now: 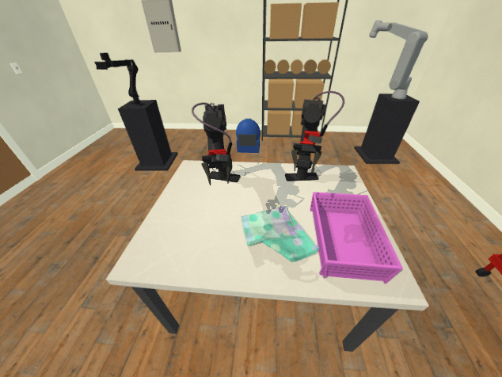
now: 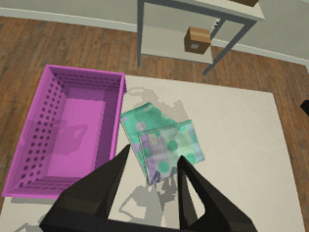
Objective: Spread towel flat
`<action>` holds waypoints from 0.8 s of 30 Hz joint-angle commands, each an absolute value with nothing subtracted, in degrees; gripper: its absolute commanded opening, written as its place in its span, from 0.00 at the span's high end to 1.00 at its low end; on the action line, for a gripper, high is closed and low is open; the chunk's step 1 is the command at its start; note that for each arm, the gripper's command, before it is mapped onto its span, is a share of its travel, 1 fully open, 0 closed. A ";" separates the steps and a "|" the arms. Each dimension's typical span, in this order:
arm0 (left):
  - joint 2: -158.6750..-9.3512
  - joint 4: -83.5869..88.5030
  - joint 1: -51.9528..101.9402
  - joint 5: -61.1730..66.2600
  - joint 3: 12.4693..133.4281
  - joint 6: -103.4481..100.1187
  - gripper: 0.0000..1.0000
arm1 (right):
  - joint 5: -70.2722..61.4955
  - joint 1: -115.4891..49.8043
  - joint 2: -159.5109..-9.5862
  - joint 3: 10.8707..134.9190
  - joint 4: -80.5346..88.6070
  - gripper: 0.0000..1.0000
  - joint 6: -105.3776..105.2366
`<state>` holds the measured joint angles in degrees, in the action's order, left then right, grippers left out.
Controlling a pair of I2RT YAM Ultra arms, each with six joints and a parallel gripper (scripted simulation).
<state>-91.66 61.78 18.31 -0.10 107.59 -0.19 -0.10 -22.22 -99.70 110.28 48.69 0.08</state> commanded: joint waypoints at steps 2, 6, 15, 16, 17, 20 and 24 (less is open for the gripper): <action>-91.31 61.35 18.42 -0.13 107.82 -0.14 0.36 | -0.13 -22.35 -99.35 110.67 48.50 0.36 0.10; -91.31 61.35 18.42 -0.13 107.82 -0.14 0.36 | -0.13 -22.35 -99.35 110.67 48.50 0.36 0.10; -98.49 65.74 19.08 -3.24 108.58 -8.71 0.66 | -1.27 -24.75 -108.76 118.78 59.97 0.66 0.19; -98.49 65.74 19.08 -3.24 108.58 -8.71 0.66 | -1.27 -24.75 -108.76 118.78 59.97 0.66 0.19; -100.11 66.57 19.02 -3.26 109.29 -9.95 0.66 | -1.44 -25.01 -110.92 121.02 62.10 0.66 0.18; -103.63 68.23 18.82 -3.53 109.98 -13.33 0.66 | -1.89 -25.74 -115.63 125.18 66.80 0.66 0.29; -108.97 70.70 18.29 -3.04 111.74 -17.75 0.66 | -2.62 -26.63 -122.86 132.30 73.55 0.66 0.59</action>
